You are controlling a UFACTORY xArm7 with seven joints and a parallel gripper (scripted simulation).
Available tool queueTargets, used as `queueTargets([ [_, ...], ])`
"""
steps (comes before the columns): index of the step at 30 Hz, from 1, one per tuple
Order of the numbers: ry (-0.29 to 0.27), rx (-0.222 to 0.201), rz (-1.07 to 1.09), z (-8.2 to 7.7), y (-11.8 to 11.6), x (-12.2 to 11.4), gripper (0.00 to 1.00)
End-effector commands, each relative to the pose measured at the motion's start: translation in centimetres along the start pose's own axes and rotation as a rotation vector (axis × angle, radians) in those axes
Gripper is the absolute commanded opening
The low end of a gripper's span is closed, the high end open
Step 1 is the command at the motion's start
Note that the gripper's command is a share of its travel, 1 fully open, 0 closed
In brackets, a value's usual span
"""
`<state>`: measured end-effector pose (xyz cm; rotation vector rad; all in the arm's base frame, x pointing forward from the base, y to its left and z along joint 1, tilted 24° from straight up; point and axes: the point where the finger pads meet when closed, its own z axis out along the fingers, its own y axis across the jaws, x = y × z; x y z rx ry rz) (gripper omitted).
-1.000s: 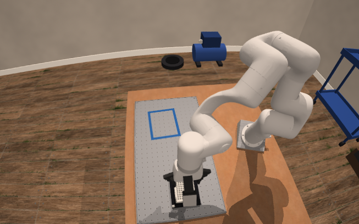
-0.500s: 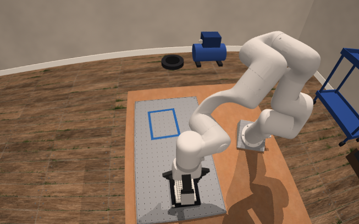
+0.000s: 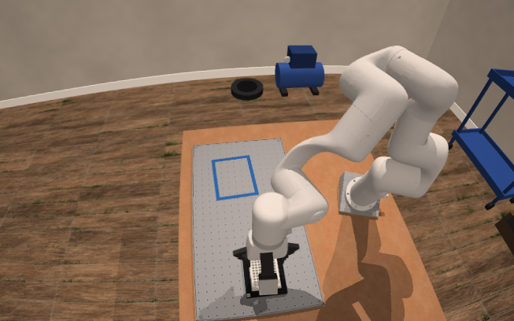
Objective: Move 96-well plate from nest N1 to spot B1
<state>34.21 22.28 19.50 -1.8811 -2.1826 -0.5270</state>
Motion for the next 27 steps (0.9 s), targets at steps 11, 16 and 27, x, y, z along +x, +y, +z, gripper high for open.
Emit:
queueTargets([
  [11,0.002,-0.003,0.0,2.1,0.2,0.1,1.0],
  [16,0.002,-0.003,0.0,2.9,0.2,0.1,1.0],
  [27,0.002,-0.003,0.0,4.4,0.1,0.1,1.0],
])
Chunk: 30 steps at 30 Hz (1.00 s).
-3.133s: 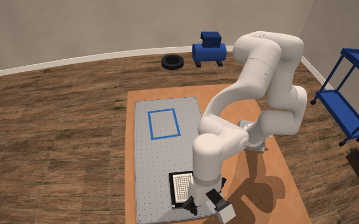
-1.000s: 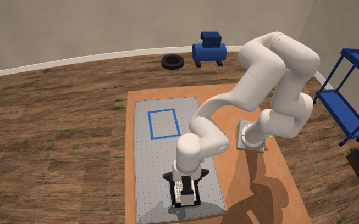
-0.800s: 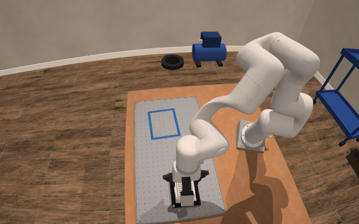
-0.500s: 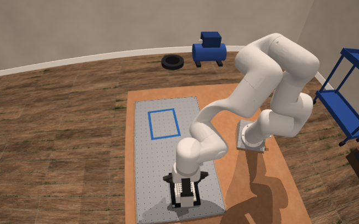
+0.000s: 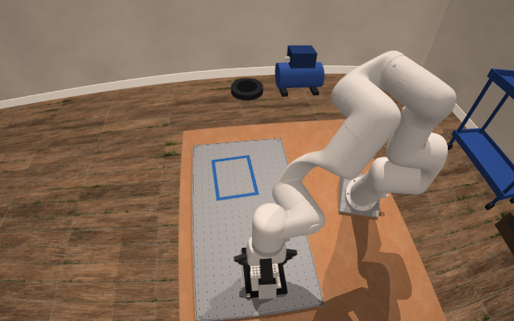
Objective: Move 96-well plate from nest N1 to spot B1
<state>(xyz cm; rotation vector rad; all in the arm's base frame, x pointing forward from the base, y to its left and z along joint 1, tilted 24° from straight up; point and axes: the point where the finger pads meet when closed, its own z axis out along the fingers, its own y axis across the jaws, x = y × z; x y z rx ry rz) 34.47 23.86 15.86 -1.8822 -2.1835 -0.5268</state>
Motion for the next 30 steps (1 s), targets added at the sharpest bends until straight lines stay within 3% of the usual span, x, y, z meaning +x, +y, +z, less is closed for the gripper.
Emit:
queueTargets([
  [1,0.003,-0.002,0.0,0.4,0.2,0.1,1.0],
  [15,0.003,-0.002,0.0,0.4,0.2,0.1,1.0],
  [30,0.003,-0.002,0.0,1.4,0.2,0.1,1.0],
])
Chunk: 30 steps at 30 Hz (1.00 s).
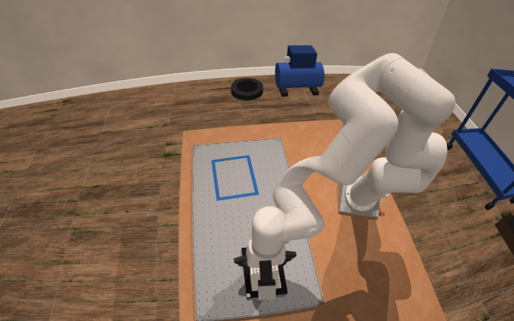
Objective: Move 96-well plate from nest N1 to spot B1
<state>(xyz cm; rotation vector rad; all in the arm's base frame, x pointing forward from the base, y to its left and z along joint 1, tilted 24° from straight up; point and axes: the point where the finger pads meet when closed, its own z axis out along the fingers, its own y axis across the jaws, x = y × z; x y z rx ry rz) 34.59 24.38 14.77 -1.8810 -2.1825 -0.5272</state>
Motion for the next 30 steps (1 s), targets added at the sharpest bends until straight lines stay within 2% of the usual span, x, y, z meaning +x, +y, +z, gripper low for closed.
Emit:
queueTargets([
  [1,0.002,-0.003,0.0,0.2,0.1,0.0,1.0],
  [17,0.002,-0.002,0.0,1.2,0.1,0.0,1.0],
  [30,0.002,-0.002,0.0,1.2,0.1,0.0,1.0],
])
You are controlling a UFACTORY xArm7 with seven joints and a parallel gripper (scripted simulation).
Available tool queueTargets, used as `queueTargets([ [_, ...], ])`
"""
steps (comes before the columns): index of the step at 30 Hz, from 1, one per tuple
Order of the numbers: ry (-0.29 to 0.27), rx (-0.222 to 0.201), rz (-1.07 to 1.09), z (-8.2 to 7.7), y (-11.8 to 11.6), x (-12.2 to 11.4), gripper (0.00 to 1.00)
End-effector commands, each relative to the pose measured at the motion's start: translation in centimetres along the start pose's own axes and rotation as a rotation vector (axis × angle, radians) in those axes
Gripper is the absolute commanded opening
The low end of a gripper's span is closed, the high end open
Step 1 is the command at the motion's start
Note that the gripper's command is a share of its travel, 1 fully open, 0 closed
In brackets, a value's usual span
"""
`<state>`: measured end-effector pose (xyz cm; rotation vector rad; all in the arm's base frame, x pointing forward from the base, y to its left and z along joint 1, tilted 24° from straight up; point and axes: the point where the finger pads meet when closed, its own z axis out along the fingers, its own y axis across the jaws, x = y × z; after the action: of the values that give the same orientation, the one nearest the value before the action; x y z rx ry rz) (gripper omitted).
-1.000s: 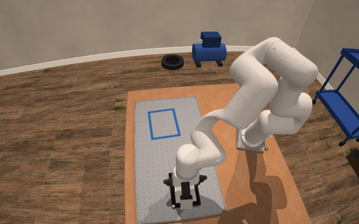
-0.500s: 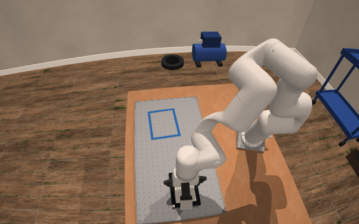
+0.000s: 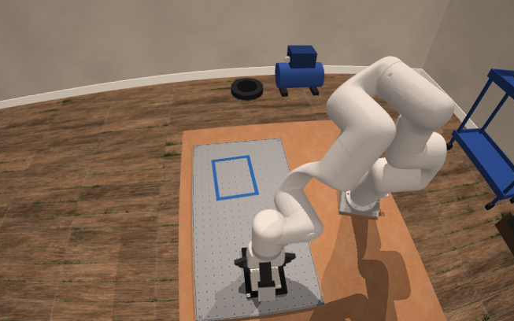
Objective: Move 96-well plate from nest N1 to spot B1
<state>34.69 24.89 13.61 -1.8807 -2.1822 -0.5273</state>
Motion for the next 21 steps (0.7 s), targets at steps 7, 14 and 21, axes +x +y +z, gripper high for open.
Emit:
queueTargets([
  [7,0.001,-0.003,0.0,-0.13,0.13,0.04,0.0],
  [14,0.001,-0.003,0.0,-0.13,0.13,0.04,0.0],
  [21,0.001,-0.003,0.0,-0.13,0.13,0.04,0.0],
])
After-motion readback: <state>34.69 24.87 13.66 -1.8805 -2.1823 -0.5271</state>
